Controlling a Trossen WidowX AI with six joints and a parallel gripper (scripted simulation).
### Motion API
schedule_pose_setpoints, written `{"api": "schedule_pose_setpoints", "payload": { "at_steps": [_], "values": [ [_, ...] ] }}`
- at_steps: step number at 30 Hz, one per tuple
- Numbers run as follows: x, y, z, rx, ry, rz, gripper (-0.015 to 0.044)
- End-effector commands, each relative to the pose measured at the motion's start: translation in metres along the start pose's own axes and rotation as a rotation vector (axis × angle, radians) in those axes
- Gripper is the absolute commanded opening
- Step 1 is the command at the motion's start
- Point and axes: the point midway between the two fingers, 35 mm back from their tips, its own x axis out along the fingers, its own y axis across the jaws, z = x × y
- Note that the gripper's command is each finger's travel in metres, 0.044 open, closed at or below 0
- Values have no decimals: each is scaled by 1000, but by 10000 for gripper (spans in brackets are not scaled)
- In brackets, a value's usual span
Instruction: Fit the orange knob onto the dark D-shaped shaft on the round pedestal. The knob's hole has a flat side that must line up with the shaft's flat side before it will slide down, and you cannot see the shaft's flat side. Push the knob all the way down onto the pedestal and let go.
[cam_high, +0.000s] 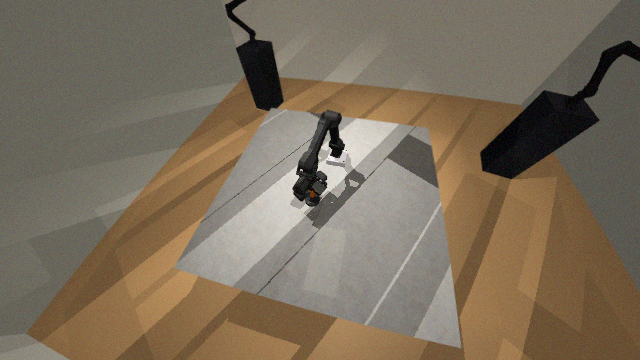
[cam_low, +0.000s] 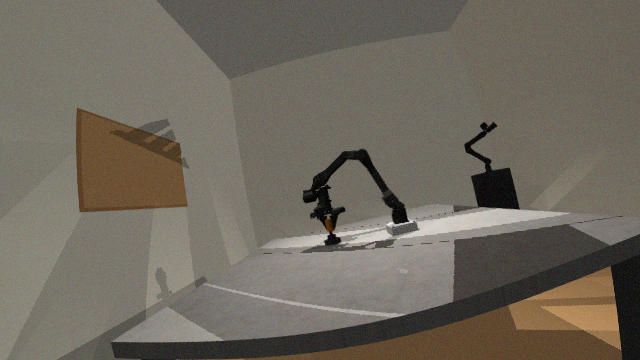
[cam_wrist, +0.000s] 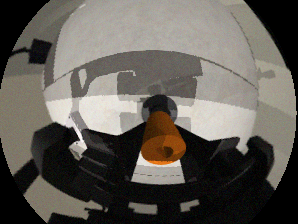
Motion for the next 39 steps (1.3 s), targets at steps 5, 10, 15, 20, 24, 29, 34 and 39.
{"api": "schedule_pose_setpoints", "payload": {
  "at_steps": [5,10,15,20,24,29,34,39],
  "values": [
    [1,-4,1,-8,1,-8,0],
    [0,-6,2,-8,1,-8,0],
    [2,-8,2,-8,1,-8,0],
    [3,-7,2,-8,1,-8,0],
    [3,-7,2,-8,1,-8,0],
    [0,-7,2,-8,1,-8,0],
    [-2,-6,2,-61,1,-8,0],
    [-3,-3,0,-217,2,-7,0]
  ]
}}
